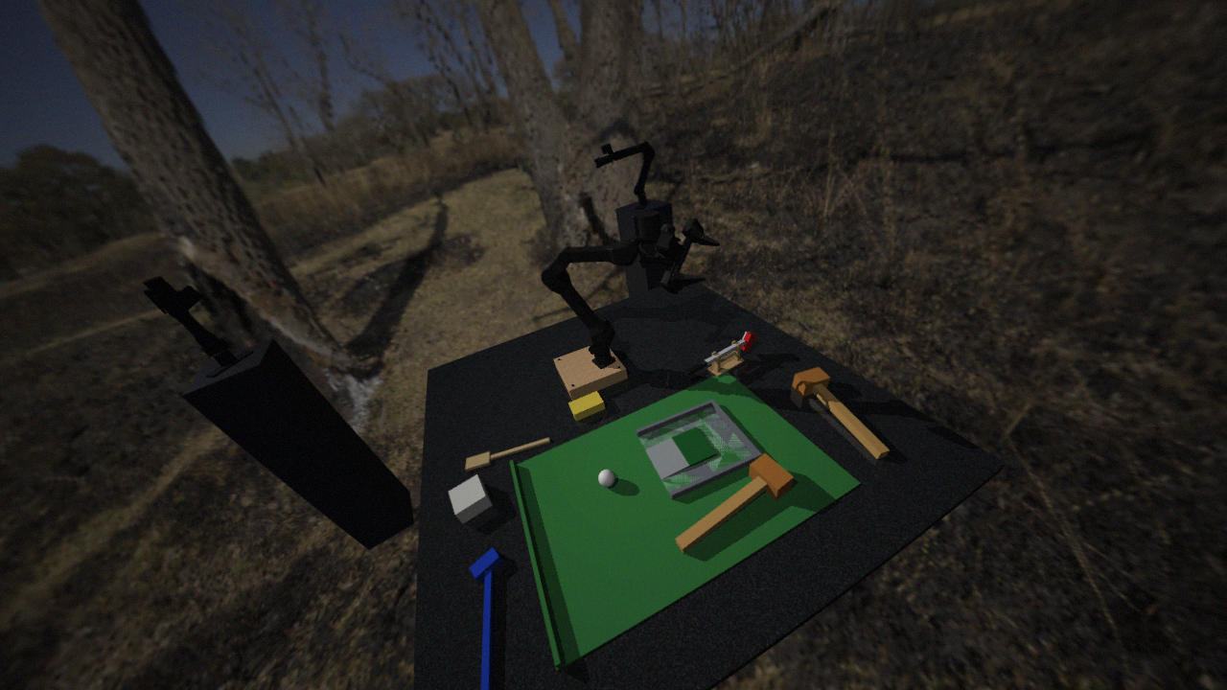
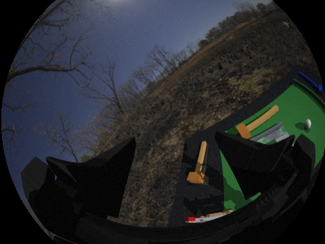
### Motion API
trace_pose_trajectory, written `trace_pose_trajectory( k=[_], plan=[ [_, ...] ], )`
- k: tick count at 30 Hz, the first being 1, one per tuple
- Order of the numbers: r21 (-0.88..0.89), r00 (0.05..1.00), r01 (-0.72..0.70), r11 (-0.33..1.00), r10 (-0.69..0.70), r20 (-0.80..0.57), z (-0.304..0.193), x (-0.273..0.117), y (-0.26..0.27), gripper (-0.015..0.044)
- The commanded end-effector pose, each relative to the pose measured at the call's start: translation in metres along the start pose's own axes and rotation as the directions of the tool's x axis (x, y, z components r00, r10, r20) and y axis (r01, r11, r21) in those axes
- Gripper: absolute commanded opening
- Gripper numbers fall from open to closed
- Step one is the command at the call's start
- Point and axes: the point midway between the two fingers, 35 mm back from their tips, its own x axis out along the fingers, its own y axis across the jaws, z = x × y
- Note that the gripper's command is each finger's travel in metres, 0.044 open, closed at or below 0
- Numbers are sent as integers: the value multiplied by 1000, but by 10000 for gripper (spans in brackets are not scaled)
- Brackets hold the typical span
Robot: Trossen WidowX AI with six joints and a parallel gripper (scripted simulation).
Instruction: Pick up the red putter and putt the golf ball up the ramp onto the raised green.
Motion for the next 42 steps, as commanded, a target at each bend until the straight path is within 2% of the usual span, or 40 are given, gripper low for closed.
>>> trace_pose_trajectory(
  k=[1, 6, 12, 16, 21, 26, 42],
  plan=[
    [-439, 963, 15, 898, -132, -236, -62, 27, -40, 440],
    [-691, 870, -136, 710, -248, -426, -107, 36, -75, 440],
    [-767, 695, -419, 486, -371, -616, -153, 33, -118, 440],
    [-691, 541, -622, 368, -436, -719, -179, 23, -146, 440],
    [-468, 307, -844, 264, -478, -823, -206, 3, -178, 440],
    [-205, 88, -957, 207, -465, -881, -225, -30, -198, 440],
    [-194, 79, -959, 205, -464, -882, -225, -30, -201, 440]
  ],
)
